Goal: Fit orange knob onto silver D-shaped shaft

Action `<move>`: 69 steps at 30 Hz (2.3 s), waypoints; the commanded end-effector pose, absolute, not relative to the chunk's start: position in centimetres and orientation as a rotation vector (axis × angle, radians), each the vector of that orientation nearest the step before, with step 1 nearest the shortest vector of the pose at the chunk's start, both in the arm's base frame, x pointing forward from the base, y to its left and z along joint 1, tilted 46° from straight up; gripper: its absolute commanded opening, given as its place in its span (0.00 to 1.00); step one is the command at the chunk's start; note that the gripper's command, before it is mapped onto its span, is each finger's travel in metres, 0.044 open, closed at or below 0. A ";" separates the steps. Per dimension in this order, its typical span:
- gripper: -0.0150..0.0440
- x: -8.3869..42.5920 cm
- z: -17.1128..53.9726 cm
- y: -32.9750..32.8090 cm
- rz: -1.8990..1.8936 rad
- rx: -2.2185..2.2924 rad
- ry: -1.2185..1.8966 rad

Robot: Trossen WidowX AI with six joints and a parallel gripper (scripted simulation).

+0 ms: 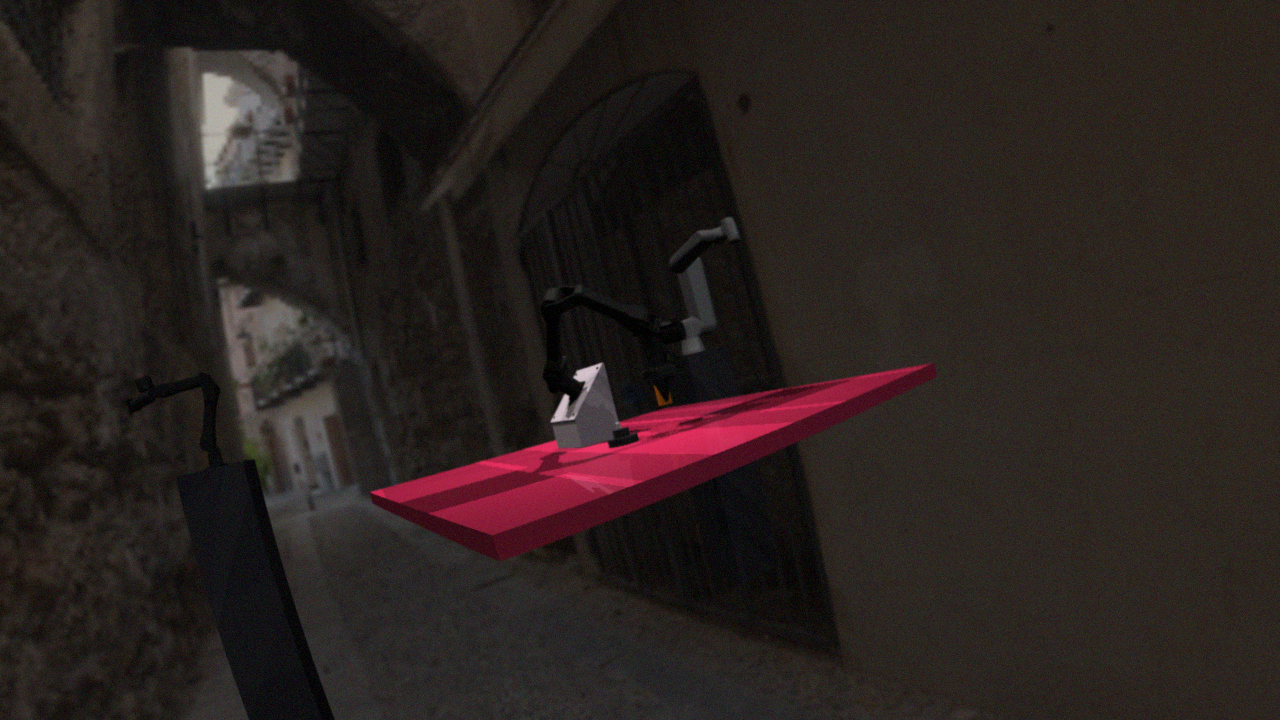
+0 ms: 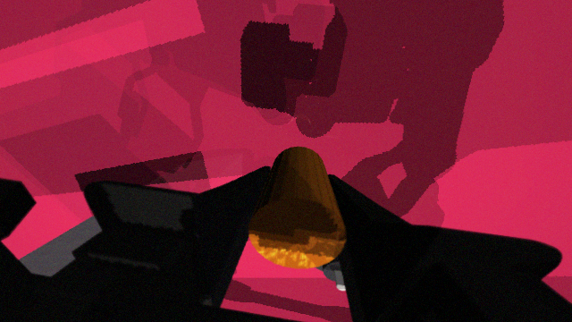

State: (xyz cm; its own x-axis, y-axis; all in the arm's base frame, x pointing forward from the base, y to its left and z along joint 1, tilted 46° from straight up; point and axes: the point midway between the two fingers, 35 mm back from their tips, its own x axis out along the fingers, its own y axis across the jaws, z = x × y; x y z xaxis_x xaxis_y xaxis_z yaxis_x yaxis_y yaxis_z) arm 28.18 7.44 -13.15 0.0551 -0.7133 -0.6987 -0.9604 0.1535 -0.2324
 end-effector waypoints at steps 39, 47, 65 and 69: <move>0.25 30.1 -5.7 8.1 0.452 -1.603 1.702; 0.25 30.8 -4.5 6.0 0.454 -1.602 1.699; 0.25 31.5 -1.8 0.9 0.444 -1.608 1.702; 0.25 31.5 -1.2 -0.3 0.440 -1.610 1.705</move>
